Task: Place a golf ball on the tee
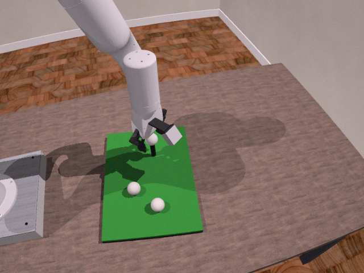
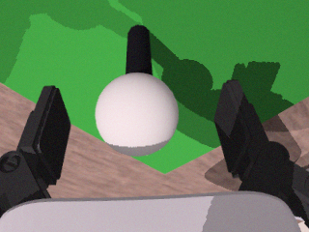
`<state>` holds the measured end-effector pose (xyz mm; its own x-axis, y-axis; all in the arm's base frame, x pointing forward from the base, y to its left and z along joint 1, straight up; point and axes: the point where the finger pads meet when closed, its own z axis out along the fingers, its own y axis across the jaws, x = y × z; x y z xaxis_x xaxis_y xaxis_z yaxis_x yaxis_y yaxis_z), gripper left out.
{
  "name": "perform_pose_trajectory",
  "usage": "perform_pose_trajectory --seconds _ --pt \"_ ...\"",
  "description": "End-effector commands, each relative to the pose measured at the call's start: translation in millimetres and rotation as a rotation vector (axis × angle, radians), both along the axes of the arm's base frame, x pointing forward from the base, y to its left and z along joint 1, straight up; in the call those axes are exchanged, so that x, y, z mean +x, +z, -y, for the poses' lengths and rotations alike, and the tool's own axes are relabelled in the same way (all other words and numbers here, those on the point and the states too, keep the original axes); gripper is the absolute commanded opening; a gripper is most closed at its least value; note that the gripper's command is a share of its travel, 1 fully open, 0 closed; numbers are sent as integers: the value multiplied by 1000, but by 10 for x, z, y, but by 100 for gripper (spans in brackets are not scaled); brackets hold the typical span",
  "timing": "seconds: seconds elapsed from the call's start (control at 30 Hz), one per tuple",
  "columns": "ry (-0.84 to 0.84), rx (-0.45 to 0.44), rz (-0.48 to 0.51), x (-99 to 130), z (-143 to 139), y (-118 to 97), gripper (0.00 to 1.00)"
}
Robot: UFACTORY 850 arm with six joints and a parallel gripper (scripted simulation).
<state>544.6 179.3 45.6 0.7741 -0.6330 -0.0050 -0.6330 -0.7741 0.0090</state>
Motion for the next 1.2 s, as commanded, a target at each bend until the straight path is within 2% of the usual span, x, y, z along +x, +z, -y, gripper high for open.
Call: perform_pose_trajectory --seconds 0.0,0.73,0.8,0.9,0.97,1.17 --pt "0 1 2 9 -3 9 100" --pt "0 1 2 9 -3 20 100" --pt "0 1 2 10 -3 207 100" --pt "0 1 2 4 -2 781 100" --pt "0 1 2 0 -1 988 100" --pt "0 1 2 0 -1 1000 100"
